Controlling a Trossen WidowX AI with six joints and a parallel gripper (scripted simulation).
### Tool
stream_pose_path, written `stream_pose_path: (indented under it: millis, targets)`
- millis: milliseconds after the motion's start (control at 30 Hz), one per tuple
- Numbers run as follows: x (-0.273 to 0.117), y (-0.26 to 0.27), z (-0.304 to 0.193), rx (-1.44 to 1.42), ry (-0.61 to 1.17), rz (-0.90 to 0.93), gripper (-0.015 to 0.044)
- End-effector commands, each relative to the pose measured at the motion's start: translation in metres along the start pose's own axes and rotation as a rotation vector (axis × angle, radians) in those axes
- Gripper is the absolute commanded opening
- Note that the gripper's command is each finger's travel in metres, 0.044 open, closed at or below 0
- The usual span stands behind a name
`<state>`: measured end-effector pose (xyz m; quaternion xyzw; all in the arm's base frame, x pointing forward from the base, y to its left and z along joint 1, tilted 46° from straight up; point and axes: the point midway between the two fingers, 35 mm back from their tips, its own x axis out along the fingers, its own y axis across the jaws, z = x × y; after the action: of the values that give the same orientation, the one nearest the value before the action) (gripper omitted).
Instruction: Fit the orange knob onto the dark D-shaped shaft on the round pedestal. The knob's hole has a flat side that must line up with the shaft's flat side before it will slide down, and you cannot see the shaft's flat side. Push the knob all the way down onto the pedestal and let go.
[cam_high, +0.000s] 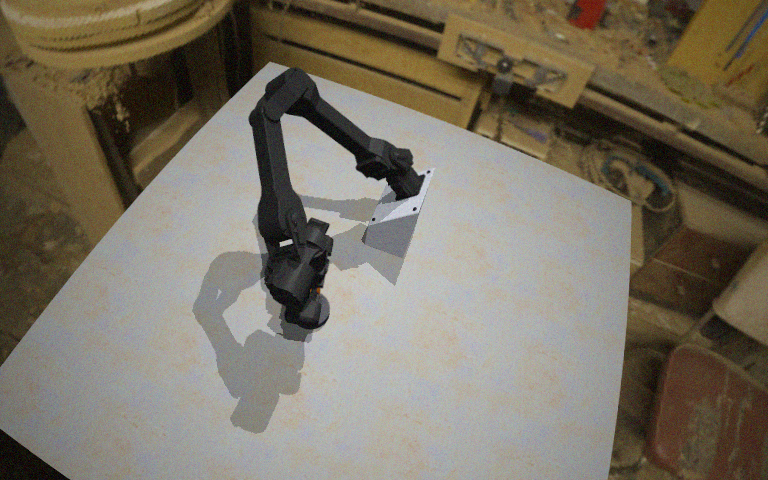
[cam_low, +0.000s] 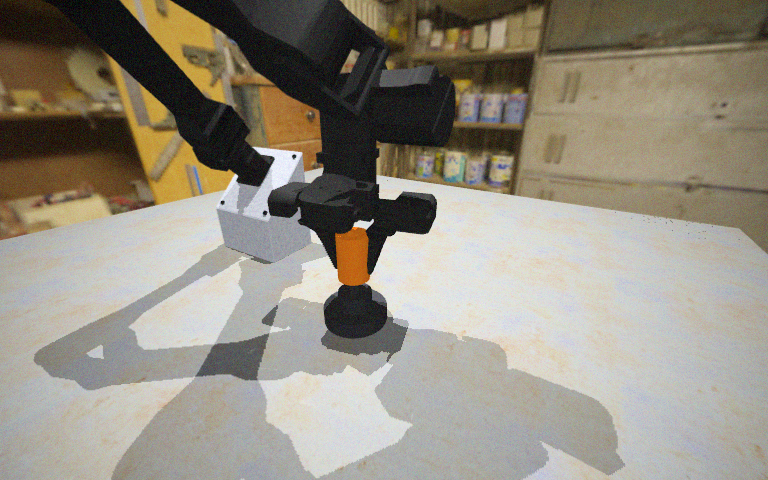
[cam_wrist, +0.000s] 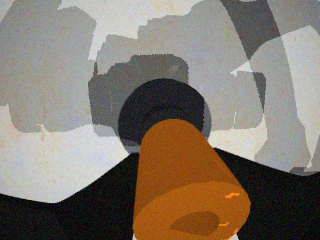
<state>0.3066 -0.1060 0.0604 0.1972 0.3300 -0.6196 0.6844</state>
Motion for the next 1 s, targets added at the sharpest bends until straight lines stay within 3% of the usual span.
stream_pose_path:
  millis: [0, 967]
  targets:
    - [-0.0002, 0.002, 0.0008, 0.088, -0.002, 0.002, 0.0]
    - [-0.001, 0.0004, 0.0007, 0.088, -0.002, 0.002, 0.0]
